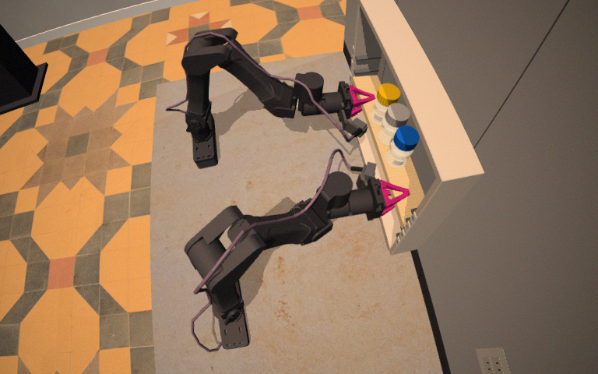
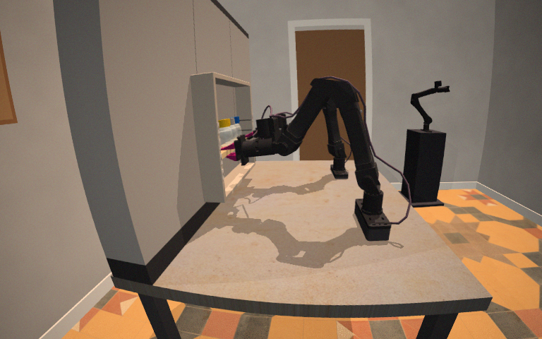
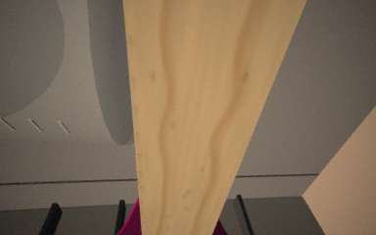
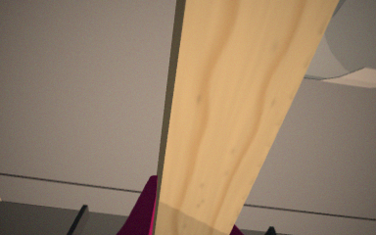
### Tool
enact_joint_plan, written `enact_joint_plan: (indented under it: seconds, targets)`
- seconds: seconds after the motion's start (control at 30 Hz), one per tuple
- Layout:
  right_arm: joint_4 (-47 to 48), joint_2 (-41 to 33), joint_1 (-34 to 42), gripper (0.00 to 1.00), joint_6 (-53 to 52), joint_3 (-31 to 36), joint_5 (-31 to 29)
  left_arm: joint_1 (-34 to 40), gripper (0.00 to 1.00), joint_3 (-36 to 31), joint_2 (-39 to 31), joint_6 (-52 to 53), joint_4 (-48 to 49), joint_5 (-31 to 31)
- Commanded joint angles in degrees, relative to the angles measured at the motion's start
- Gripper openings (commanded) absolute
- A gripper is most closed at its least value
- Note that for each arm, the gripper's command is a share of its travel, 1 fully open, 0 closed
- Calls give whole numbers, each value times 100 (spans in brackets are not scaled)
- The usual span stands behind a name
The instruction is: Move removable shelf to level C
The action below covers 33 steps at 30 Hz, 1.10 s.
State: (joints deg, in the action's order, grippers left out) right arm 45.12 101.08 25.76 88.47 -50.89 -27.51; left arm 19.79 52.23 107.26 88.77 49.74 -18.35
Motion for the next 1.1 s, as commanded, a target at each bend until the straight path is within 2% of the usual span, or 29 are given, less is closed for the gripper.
enact_joint_plan:
  seconds: [0.0,1.07]
  targets:
    - [6,-238,-58,0,156,-267,20,-45,0,207,-245,125,80,30]
    - [-378,-438,-54,0,150,-444,10,-42,0,341,-478,124,-290,21]
